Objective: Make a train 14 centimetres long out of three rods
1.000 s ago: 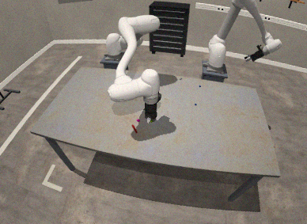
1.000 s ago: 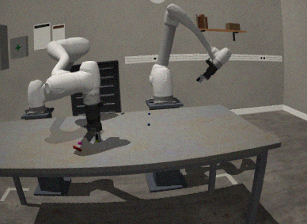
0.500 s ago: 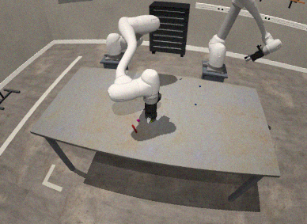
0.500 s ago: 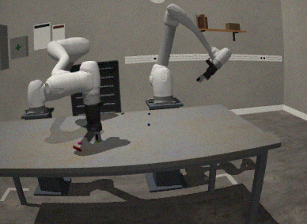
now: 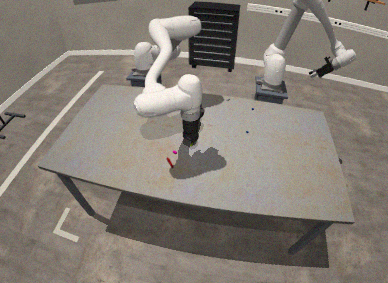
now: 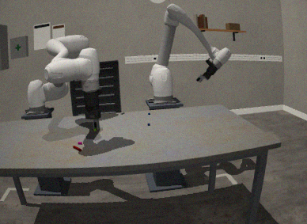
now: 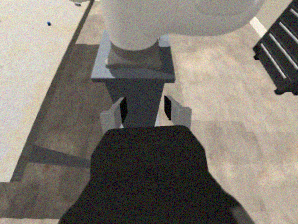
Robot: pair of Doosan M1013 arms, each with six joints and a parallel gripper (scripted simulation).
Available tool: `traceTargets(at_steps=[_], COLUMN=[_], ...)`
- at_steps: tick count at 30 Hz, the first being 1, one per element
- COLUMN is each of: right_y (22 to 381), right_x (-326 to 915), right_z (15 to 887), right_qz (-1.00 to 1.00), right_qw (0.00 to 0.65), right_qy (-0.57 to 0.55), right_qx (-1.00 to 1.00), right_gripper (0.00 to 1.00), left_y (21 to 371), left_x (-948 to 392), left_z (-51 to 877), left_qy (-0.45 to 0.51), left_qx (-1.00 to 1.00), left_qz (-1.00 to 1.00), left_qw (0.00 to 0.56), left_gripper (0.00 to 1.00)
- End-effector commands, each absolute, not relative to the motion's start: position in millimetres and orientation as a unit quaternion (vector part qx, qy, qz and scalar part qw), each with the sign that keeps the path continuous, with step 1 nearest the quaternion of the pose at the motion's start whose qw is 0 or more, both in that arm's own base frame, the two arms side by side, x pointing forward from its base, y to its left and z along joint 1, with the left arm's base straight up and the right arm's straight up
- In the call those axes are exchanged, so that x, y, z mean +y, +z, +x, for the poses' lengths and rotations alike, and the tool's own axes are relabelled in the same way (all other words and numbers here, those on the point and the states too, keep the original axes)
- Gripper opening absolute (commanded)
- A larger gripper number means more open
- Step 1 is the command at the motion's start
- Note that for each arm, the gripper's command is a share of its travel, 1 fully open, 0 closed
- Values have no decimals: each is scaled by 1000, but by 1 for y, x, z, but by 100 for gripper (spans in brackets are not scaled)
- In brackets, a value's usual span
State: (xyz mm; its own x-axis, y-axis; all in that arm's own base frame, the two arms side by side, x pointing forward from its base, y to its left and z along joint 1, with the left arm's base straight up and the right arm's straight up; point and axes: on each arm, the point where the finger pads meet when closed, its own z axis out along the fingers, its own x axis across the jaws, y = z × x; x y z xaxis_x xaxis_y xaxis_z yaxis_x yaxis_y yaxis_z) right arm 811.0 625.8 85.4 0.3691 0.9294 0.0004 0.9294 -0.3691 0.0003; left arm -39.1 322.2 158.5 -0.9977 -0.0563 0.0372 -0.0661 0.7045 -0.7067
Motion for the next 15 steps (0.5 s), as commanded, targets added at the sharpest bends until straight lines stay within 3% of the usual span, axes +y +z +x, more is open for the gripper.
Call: traceTargets(at_steps=[1,15], right_y=[103,122], right_x=[626,626], right_z=[811,811], right_qz=[827,827], right_qw=[0,0], right_qy=[1,1], right_qx=[562,562], right_gripper=[24,24], left_y=[159,159], left_x=[322,322], left_z=[-39,-39], left_qy=[383,383], left_qx=[-923,-923], left_qz=[33,33], left_qw=[7,7], left_gripper=[100,100])
